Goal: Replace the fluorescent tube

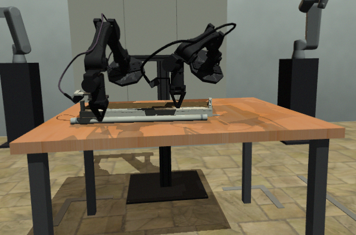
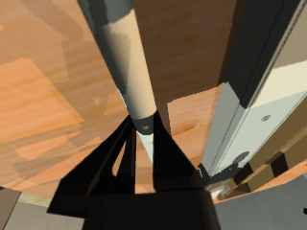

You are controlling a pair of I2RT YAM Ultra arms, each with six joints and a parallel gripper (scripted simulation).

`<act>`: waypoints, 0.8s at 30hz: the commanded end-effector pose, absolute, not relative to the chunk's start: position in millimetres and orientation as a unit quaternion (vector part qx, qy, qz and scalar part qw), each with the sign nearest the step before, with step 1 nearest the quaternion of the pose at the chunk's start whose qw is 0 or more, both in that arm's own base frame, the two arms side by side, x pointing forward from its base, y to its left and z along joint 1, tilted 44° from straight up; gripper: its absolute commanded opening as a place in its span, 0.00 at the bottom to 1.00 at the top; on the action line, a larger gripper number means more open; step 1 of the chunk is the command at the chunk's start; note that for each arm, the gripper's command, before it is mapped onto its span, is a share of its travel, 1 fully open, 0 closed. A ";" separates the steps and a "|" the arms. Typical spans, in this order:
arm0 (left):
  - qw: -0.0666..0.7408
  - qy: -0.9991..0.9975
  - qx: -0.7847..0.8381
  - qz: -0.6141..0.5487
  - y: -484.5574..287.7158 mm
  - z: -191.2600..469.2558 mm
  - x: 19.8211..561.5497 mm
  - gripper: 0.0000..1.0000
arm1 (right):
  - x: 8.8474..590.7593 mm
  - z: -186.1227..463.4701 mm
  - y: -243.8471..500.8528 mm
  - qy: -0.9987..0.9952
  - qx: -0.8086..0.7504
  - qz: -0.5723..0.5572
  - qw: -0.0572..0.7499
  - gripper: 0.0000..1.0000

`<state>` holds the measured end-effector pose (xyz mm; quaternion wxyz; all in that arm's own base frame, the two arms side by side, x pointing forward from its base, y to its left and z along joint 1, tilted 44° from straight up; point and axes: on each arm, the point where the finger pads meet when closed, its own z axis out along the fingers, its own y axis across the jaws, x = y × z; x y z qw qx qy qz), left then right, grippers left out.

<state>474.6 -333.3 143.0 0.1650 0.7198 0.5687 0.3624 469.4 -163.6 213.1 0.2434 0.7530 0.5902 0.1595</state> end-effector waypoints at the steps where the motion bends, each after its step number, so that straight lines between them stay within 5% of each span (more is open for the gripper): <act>1: 0.202 0.548 0.722 0.371 -351.2 159.4 466.7 0.49 | 459.7 222.5 -168.0 0.583 0.757 0.155 0.249 0.11; 24: 0.272 0.509 0.699 0.422 -351.8 161.4 459.6 0.49 | 459.7 222.5 -168.0 0.583 0.757 0.155 0.249 0.11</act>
